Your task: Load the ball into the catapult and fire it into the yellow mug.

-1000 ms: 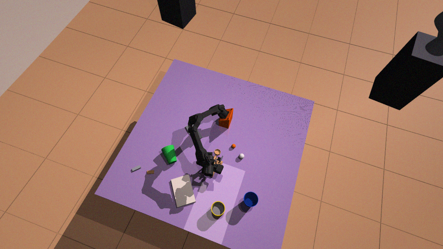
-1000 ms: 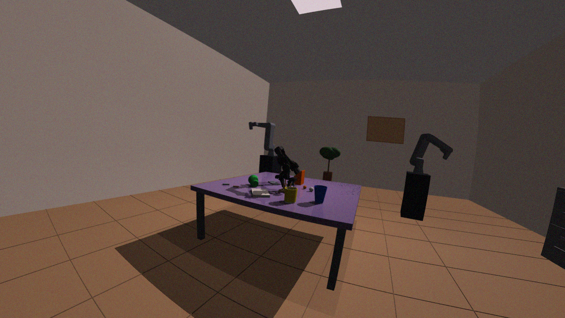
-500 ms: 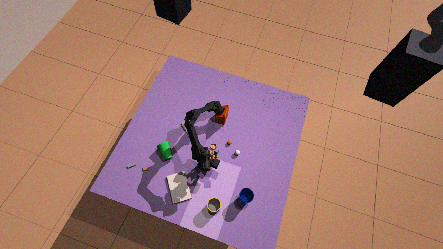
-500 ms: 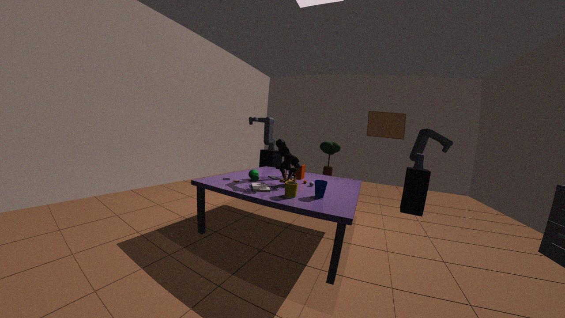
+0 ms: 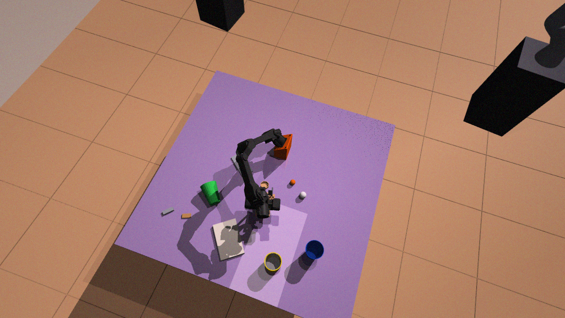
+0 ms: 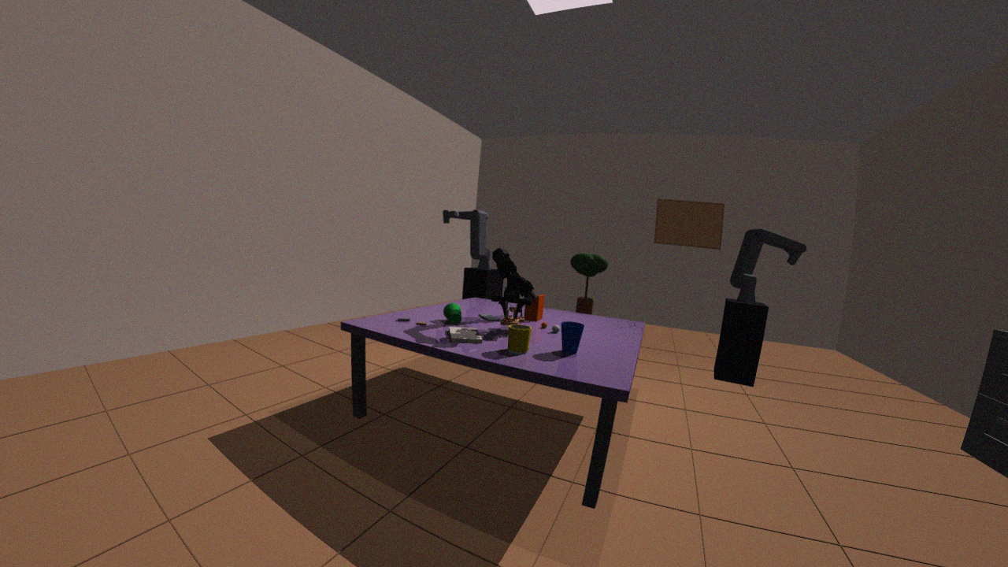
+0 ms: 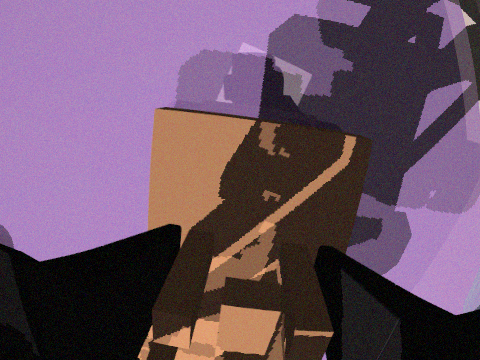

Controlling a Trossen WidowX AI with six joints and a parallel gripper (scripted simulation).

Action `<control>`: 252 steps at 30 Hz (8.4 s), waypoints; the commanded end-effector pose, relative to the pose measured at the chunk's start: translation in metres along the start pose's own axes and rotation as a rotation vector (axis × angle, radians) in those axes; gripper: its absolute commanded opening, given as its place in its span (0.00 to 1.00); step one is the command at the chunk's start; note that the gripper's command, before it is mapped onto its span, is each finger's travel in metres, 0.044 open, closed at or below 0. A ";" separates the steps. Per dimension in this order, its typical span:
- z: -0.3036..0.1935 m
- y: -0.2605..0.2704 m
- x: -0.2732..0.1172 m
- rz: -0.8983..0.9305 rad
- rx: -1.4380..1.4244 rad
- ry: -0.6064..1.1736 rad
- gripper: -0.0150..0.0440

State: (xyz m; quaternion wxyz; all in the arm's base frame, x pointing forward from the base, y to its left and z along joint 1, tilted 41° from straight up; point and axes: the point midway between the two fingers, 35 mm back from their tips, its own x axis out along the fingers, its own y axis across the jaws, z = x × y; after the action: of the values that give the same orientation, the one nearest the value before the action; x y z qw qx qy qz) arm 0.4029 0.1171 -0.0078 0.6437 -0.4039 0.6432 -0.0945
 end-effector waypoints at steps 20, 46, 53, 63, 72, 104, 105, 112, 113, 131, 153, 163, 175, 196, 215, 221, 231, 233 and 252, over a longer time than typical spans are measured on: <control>0.004 0.013 0.012 0.003 -0.190 -0.009 0.25; 0.004 0.014 0.041 0.007 -0.182 -0.002 0.30; 0.004 0.014 0.041 0.007 -0.182 -0.002 0.61; 0.007 0.014 0.001 0.010 -0.184 -0.003 1.00; 0.005 0.016 -0.044 0.006 -0.192 -0.008 1.00; 0.002 0.015 0.020 0.002 -0.189 -0.009 1.00; 0.002 0.014 0.022 0.002 -0.189 -0.009 1.00; 0.002 0.014 0.033 0.002 -0.189 -0.009 1.00; 0.002 0.014 0.035 0.002 -0.189 -0.009 1.00; 0.003 0.014 0.043 0.004 -0.182 -0.013 0.64; 0.003 0.015 -0.003 0.005 -0.188 -0.011 0.25; 0.003 0.015 0.014 0.004 -0.189 -0.010 0.25; 0.003 0.015 0.033 0.003 -0.191 -0.010 0.25; 0.003 0.014 0.042 0.006 -0.181 -0.007 0.61; 0.005 0.016 -0.044 0.006 -0.191 -0.013 1.00; 0.000 0.015 -0.051 0.004 -0.189 -0.009 1.00; 0.001 0.014 -0.005 0.003 -0.188 -0.009 1.00; 0.001 0.014 -0.003 0.003 -0.188 -0.009 1.00; 0.002 0.014 0.028 0.002 -0.188 -0.009 1.00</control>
State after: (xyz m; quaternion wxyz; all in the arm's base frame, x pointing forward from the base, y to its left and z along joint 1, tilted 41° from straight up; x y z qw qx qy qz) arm 0.4039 0.1142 -0.0338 0.6095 -0.4595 0.6453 -0.0311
